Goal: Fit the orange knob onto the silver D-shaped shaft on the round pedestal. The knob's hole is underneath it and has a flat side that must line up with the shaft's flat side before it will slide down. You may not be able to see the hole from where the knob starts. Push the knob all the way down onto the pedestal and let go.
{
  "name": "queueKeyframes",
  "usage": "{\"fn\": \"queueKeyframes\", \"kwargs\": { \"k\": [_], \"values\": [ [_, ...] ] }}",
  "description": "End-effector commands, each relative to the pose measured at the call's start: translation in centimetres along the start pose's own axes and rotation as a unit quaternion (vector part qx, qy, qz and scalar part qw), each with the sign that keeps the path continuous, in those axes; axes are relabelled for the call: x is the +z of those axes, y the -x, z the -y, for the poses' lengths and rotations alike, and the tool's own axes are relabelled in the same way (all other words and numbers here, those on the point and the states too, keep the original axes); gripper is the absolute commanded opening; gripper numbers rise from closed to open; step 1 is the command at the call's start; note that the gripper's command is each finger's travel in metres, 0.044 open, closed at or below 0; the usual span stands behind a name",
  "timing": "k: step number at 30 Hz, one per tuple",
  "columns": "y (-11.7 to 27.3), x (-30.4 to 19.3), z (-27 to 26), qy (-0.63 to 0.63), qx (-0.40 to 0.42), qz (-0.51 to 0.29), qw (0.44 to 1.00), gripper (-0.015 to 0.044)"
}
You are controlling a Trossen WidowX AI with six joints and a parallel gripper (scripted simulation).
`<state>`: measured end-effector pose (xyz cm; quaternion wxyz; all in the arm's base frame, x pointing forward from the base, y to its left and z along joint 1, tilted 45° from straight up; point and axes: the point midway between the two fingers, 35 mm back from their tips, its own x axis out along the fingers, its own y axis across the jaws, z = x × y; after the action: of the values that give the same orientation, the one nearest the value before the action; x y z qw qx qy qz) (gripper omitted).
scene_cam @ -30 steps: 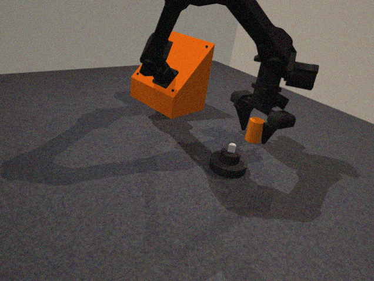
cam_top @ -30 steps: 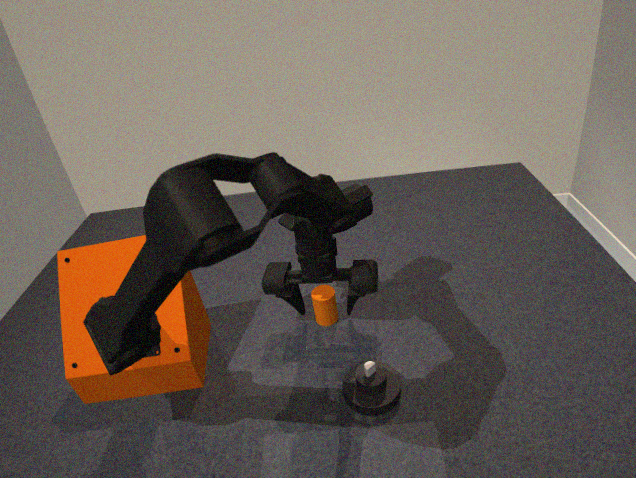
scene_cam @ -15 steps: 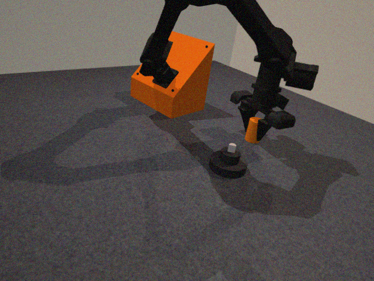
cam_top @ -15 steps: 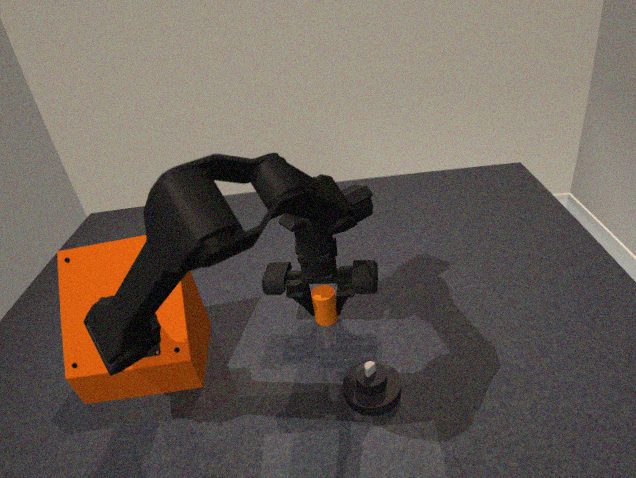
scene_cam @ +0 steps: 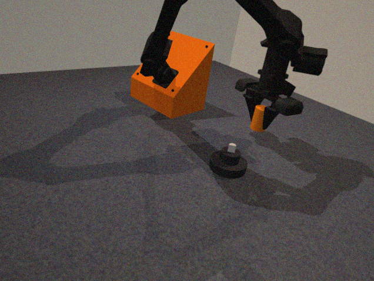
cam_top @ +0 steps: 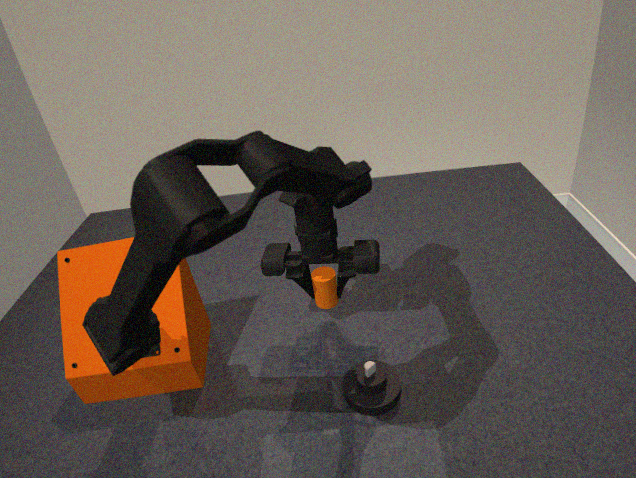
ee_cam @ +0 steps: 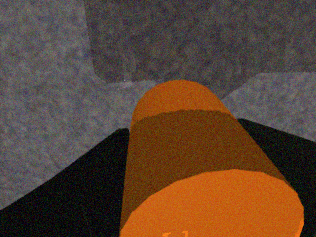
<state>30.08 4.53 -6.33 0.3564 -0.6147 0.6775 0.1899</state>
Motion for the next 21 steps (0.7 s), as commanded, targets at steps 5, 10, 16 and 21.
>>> {"fn": "queueKeyframes", "kwargs": {
  "k": [5, 10, 16, 21],
  "values": [
    [2.5, 0.3, 0.3, -0.003, -0.002, 0.004, 1.0, 0.0],
    [4.1, 0.4, 0.3, -0.003, -0.002, 0.005, 1.0, 0.0],
    [5.9, 0.4, 0.4, -0.005, -0.002, 0.004, 1.0, 0.0],
    [7.4, 0.5, 0.4, -0.007, -0.003, 0.003, 1.0, 0.0]
  ]
}}
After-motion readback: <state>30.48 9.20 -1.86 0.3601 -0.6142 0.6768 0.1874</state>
